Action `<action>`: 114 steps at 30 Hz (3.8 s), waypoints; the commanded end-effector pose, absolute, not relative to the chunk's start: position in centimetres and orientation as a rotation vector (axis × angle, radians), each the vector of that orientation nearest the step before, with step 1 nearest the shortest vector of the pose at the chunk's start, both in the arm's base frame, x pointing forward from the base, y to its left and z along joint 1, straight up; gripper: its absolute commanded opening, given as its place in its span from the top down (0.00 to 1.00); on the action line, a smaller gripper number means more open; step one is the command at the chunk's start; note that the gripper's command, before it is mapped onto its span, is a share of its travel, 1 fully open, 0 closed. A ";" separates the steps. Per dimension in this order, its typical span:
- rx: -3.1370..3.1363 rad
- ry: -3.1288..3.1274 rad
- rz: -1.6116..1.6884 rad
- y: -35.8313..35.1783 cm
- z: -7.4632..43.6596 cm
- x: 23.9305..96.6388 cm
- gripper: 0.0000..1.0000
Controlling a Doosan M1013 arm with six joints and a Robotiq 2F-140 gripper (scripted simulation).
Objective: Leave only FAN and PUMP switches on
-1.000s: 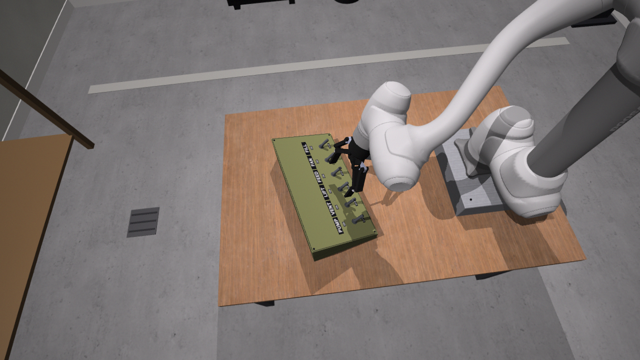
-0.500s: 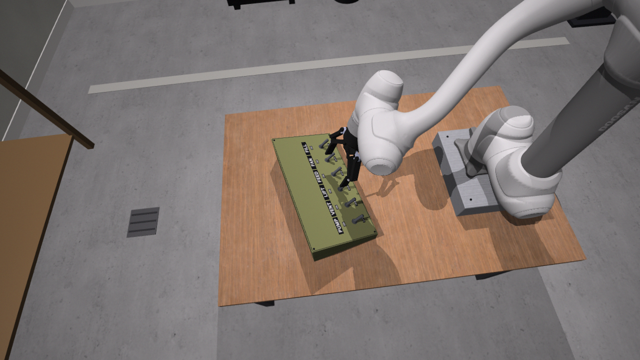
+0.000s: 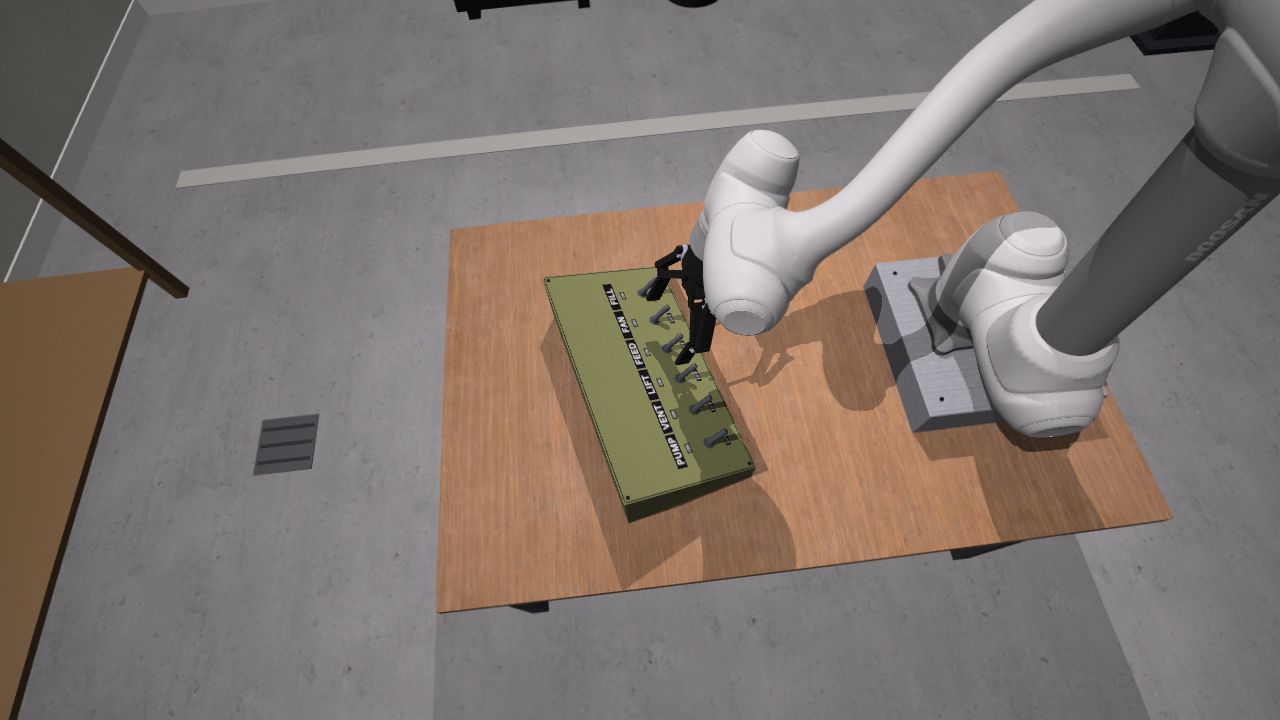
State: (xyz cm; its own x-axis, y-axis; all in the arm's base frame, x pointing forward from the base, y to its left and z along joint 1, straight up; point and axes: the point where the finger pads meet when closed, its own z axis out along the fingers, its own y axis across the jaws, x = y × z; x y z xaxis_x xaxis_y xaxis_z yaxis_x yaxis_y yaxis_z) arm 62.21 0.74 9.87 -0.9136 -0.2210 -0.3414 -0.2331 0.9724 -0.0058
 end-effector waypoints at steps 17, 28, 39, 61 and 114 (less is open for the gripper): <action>-0.329 2.774 0.050 0.7 9.9 62.3 0.00; -0.329 2.774 0.050 0.7 9.9 62.3 0.00; -0.329 2.774 0.050 0.7 9.9 62.3 0.00; -0.329 2.774 0.050 -2.3 9.9 63.0 0.00; -0.329 2.774 0.050 -6.3 10.0 63.9 0.00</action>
State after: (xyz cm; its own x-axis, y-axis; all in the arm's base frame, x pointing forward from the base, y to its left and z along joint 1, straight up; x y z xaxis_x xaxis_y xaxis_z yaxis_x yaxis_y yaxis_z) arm 63.89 -6.26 9.91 -0.9136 -0.2209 -0.3414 -0.2330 0.9725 -0.0056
